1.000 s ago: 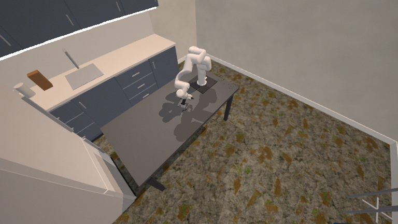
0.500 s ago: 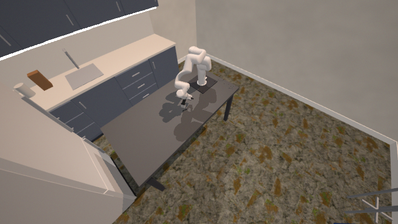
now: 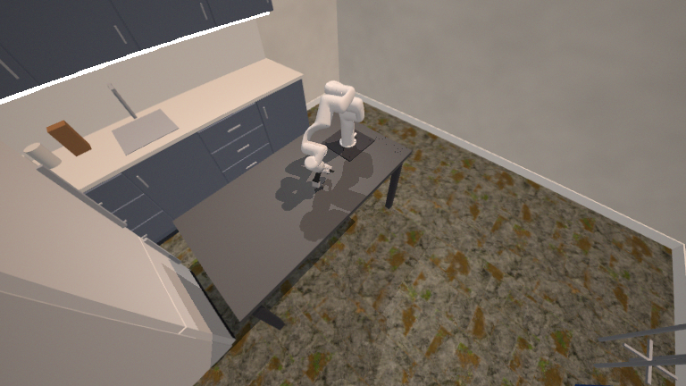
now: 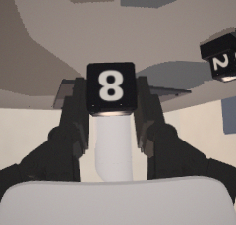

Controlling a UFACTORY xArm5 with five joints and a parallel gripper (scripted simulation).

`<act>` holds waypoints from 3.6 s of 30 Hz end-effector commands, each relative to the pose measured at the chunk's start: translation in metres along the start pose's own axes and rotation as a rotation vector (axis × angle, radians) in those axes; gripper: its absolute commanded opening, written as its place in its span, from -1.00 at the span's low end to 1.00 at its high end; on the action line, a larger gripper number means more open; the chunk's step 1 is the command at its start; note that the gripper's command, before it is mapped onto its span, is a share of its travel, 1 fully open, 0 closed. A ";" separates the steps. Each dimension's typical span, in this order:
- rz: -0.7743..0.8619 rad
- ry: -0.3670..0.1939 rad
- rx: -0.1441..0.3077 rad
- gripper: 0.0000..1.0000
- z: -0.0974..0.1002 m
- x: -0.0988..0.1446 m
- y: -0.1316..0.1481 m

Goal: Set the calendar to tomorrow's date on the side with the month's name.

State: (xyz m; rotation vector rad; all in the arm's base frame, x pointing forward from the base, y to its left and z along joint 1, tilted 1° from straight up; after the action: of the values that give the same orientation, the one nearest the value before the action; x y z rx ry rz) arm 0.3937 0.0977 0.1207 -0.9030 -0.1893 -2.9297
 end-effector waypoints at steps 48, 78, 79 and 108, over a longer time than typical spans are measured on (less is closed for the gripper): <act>0.000 0.003 -0.002 -0.43 -0.038 -0.028 -0.004; 0.000 0.003 -0.002 -0.43 -0.038 -0.028 -0.004; 0.000 0.003 -0.002 -0.43 -0.038 -0.028 -0.004; 0.000 0.004 0.000 -0.43 -0.041 -0.030 -0.005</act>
State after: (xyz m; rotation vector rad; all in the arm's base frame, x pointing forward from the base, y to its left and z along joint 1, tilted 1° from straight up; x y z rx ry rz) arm 0.3939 0.0980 0.0691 -0.9027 -0.1896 -2.9297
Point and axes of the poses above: the point where the finger pads meet when closed, its own z axis back along the fingers, its own y axis across the jaws, x = y × z, the point moved 5 cm from there along z, back along the fingers, and after that the axes turned 9 degrees about -z, right-handed, at the moved point
